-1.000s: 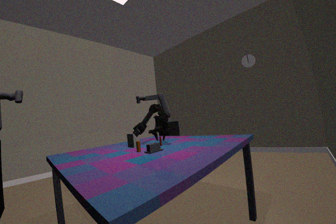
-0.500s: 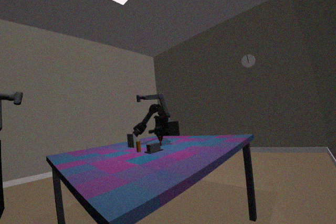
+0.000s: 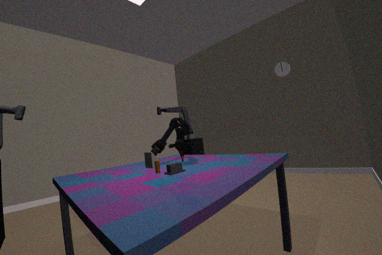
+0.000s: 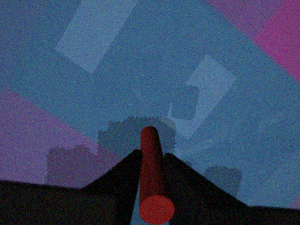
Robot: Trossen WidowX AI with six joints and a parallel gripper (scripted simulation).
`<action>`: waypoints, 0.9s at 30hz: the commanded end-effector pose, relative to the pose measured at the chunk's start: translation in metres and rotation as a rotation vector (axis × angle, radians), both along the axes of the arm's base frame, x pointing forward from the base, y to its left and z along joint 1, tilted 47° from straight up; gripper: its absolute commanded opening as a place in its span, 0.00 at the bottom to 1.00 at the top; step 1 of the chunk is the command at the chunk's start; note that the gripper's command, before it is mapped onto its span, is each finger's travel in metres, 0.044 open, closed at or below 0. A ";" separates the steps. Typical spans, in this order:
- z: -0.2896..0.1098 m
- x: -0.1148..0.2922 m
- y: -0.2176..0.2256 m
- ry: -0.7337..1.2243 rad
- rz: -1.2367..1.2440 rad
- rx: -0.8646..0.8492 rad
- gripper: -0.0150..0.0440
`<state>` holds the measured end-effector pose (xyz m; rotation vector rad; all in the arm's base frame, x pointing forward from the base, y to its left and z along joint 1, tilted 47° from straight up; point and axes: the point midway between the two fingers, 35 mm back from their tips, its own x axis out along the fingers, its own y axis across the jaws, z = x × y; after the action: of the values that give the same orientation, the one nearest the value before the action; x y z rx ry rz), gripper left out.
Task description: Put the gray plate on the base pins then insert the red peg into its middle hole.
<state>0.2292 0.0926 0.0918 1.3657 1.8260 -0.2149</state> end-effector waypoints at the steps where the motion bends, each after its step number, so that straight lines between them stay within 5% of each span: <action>1: 0.007 0.003 -0.009 -0.001 0.003 -0.005 0.25; 12: 0.031 0.007 -0.034 0.000 0.004 -0.003 0.25; 27: 0.012 0.037 -0.046 -0.004 0.000 -0.006 0.25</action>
<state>0.2584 0.0513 0.1088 1.3662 1.8199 -0.2176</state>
